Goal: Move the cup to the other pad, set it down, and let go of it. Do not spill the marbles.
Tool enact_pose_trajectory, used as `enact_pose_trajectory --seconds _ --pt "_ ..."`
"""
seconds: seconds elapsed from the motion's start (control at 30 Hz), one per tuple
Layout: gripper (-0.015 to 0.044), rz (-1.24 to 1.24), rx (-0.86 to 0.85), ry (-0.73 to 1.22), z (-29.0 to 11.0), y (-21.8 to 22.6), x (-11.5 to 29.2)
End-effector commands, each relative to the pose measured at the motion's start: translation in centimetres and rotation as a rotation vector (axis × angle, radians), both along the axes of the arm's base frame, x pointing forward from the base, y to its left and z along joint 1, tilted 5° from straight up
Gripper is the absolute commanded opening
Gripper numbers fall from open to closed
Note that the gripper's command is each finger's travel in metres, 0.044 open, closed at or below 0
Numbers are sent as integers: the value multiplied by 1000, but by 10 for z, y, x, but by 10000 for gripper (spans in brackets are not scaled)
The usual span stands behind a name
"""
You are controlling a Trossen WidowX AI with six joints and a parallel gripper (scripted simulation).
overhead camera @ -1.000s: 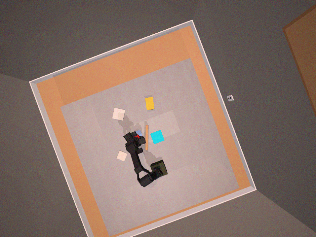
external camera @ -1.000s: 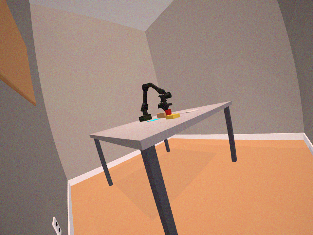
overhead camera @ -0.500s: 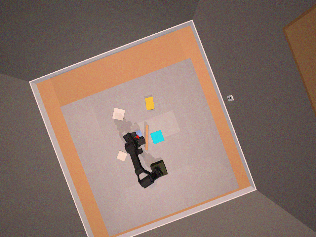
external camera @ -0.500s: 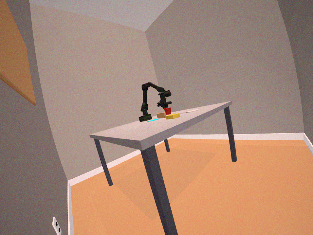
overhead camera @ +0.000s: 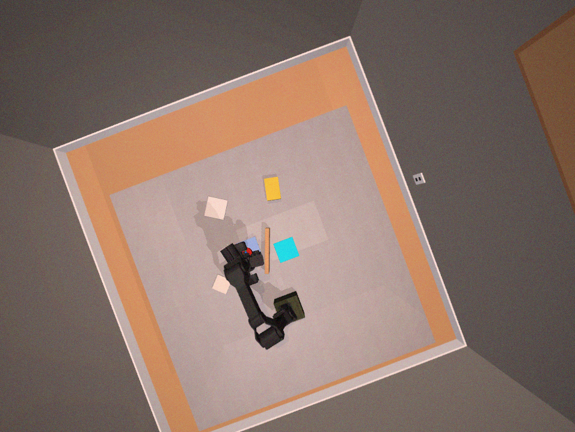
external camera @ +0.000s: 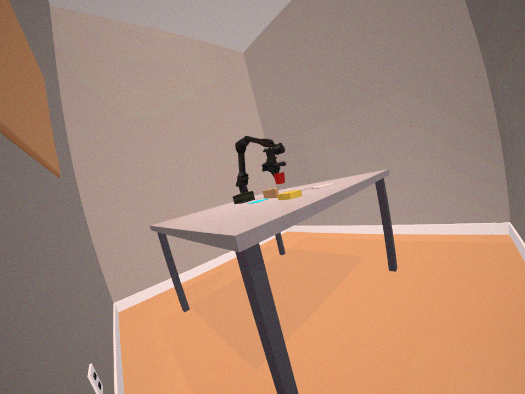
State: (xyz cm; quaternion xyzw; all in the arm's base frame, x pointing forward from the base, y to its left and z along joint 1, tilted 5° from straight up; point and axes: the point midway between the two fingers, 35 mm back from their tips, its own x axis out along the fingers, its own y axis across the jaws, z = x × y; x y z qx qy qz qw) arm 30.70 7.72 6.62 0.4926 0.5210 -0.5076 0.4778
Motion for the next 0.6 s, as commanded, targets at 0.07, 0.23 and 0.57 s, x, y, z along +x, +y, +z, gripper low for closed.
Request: enact_pose_trajectory --seconds 0.07,0.23,0.57 --pt "0 2 4 -5 7 -1 0" --pt "0 2 4 -5 7 -1 -1" --pt "0 -1 1 -2 5 -1 -1"
